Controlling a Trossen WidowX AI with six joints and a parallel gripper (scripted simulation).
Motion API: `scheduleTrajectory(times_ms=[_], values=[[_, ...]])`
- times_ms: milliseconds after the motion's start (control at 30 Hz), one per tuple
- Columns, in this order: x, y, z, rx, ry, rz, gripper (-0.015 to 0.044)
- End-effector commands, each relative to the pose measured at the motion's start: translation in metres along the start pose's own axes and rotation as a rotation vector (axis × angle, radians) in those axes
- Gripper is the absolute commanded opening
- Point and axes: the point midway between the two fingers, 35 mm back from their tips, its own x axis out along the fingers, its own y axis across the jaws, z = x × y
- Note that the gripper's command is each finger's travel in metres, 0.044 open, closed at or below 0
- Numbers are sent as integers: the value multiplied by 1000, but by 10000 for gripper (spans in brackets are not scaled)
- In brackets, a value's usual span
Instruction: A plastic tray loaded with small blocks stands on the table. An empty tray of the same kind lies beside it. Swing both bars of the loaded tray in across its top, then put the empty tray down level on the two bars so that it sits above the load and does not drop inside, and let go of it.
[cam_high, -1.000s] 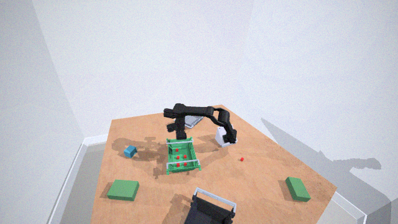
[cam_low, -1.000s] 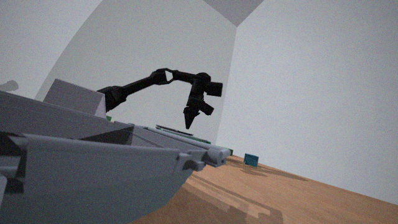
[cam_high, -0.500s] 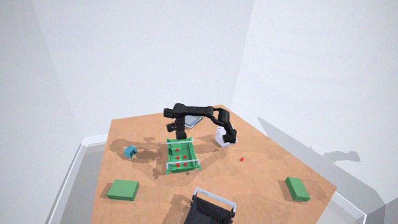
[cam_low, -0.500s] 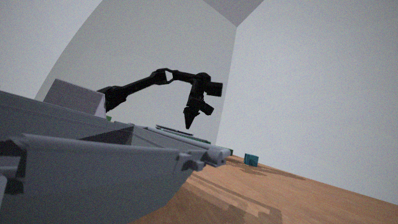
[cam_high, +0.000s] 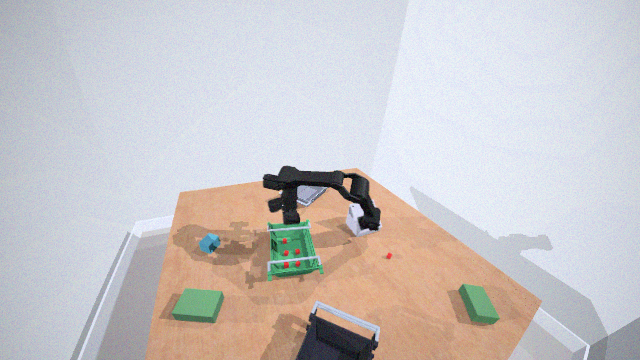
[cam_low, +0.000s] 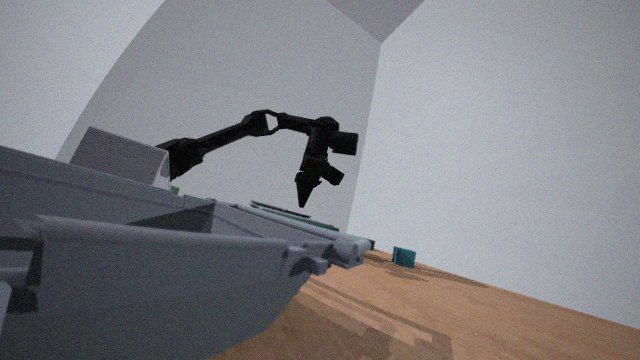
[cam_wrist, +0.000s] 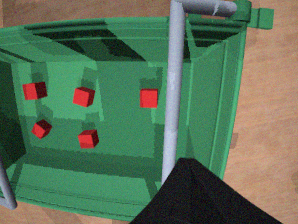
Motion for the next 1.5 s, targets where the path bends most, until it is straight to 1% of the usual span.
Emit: scheduleTrajectory(times_ms=[0,67,300,400,533,600,633,700,867,1100,1367,1467], values=[[0,0,0,0,0,0,0],[0,0,0,0,0,0,0],[-2,0,0,1,-2,0,184],[-23,-1,2,13,-15,-4,263],[-68,-1,0,40,-43,-11,368],[-85,0,-3,50,-54,-14,420],[-59,-2,0,33,-34,-7,440],[-60,-26,-6,-16,-36,-20,440],[-62,-108,-38,-195,-29,-56,440],[-46,-210,-111,-462,-18,-67,440],[-17,-278,-202,-751,15,-27,440],[-11,-284,-216,-794,18,-16,440]])
